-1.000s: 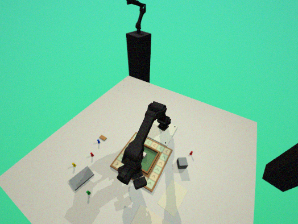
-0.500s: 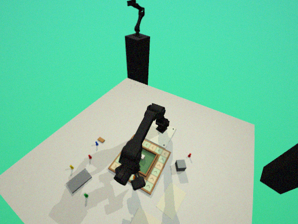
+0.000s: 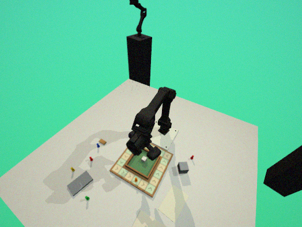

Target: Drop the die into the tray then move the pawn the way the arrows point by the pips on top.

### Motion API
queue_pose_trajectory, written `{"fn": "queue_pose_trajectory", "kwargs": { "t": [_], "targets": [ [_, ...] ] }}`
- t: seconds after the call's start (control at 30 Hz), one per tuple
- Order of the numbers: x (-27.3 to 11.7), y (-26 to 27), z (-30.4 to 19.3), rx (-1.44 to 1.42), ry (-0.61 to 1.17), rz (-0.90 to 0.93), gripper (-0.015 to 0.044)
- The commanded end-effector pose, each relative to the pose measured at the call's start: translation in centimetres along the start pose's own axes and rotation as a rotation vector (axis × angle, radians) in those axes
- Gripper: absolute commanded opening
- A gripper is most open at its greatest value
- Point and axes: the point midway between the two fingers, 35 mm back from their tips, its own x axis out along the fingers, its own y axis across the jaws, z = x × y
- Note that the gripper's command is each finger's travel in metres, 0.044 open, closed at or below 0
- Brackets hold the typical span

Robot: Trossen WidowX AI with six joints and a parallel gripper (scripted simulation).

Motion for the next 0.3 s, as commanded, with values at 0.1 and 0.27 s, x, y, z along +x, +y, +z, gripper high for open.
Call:
{"fn": "queue_pose_trajectory", "kwargs": {
  "t": [0.1, 0.27],
  "targets": [
    [-0.5, -0.5, -1.2, -0.038, -0.002, 0.000, 0.0440],
    [-0.5, -0.5, -1.2, -0.038, -0.002, 0.000, 0.0440]
  ]
}}
